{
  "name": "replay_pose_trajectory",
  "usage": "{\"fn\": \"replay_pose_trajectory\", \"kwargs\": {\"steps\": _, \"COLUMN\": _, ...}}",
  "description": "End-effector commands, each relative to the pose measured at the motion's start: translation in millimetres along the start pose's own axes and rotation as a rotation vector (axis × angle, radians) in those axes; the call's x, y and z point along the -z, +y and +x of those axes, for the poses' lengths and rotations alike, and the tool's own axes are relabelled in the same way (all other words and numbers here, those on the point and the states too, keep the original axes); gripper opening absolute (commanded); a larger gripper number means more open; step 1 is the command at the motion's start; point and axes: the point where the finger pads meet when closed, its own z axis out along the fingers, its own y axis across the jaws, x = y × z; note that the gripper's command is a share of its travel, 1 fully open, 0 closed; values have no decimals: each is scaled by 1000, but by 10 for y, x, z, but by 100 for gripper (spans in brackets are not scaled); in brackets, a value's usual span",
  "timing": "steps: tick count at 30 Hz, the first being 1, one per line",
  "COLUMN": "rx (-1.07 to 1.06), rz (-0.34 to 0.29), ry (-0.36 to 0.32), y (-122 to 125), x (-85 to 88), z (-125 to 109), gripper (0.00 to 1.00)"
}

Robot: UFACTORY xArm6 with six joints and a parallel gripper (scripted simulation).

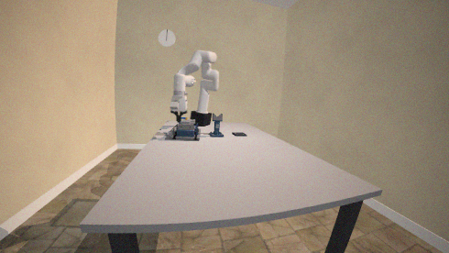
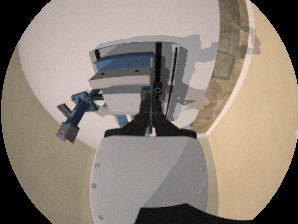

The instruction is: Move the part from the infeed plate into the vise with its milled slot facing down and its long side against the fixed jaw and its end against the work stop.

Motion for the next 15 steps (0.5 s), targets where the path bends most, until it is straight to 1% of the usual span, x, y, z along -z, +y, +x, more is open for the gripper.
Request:
{"fn": "replay_pose_trajectory", "kwargs": {"steps": 1, "rx": 0, "rz": -1, "ry": 5, "y": -9, "x": 19, "z": 17, "gripper": 0}}
{"fn": "replay_pose_trajectory", "kwargs": {"steps": 15, "rx": 0, "rz": -1, "ry": 5, "y": -46, "x": 19, "z": 17, "gripper": 0}}
